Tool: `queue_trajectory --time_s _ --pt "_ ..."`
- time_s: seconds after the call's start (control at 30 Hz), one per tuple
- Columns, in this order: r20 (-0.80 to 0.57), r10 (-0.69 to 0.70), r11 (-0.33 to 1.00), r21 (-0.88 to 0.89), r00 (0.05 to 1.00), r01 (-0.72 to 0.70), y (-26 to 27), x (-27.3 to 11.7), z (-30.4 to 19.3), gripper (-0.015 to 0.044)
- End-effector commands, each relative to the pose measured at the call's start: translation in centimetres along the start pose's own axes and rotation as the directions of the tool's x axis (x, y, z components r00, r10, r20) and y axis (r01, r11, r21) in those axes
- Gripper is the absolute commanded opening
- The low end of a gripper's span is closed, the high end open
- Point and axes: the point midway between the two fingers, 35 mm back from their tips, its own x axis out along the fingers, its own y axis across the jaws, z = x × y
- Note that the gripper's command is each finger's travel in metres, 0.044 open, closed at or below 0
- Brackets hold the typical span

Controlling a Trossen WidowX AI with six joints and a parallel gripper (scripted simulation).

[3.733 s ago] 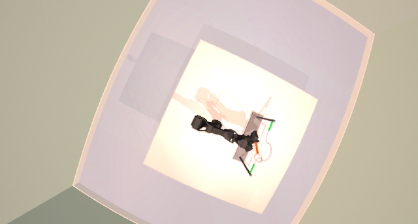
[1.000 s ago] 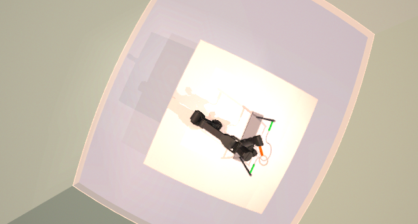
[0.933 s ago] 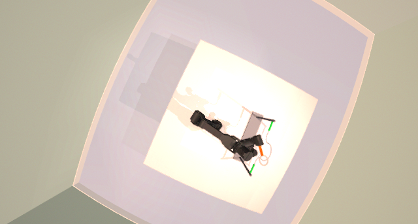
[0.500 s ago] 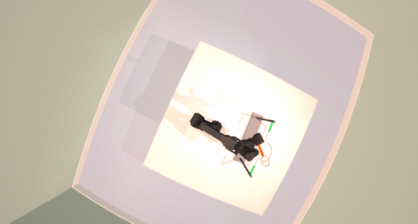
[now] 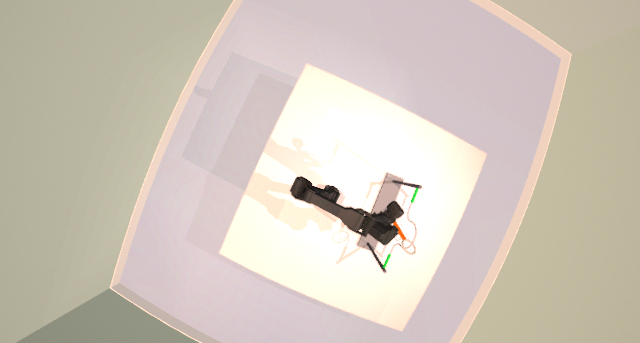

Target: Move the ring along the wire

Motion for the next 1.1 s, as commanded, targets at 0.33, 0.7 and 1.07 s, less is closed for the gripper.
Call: queue_trajectory --time_s 0.33,0.7,1.07 --pt "0.049 -0.149 0.964 -0.216 0.988 0.156 -1.2 0.0 0.3 -0.015" --pt "0.102 -0.246 0.894 -0.361 0.964 0.266 -2.2 -0.1 0.5 -0.015" --pt "0.17 -0.328 0.79 -0.489 0.929 0.369 -3.1 -0.3 1.0 -0.015"
